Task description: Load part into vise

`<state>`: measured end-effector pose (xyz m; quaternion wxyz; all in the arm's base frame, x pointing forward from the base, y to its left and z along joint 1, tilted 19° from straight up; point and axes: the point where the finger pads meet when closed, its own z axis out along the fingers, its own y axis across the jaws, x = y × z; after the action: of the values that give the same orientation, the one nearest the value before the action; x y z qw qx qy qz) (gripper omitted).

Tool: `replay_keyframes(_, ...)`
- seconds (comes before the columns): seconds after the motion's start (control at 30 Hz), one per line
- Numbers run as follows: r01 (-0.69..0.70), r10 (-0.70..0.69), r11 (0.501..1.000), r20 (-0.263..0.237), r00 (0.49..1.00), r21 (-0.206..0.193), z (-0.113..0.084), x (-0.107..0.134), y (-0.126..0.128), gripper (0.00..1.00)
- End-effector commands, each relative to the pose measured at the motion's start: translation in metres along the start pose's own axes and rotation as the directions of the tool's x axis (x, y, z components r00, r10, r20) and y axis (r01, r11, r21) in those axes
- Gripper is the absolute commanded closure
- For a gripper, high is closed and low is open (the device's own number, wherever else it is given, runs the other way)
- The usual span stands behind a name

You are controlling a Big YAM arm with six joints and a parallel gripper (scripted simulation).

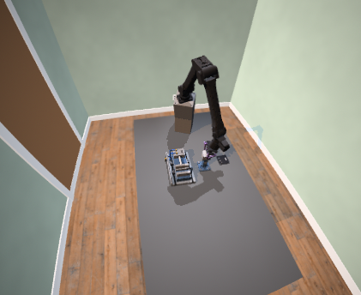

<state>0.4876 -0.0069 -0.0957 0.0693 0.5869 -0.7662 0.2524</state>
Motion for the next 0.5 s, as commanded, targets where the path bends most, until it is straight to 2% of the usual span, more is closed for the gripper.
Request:
replay_keyframes(0.0,-0.001,0.000,1.000,0.036,0.999,0.028,-0.007,0.007,-0.012,0.19)
replay_keyframes(0.33,-0.001,-0.004,1.000,0.157,0.988,0.030,-0.007,0.008,-0.012,0.19)
replay_keyframes(0.4,-0.001,-0.004,1.000,0.157,0.988,0.030,-0.007,0.008,-0.012,0.19)
replay_keyframes(0.43,-0.009,0.001,0.999,0.174,0.985,0.044,-0.010,0.006,-0.022,0.19)
replay_keyframes(0.47,-0.002,-0.004,0.999,0.182,0.983,0.032,-0.008,0.007,-0.013,0.19)
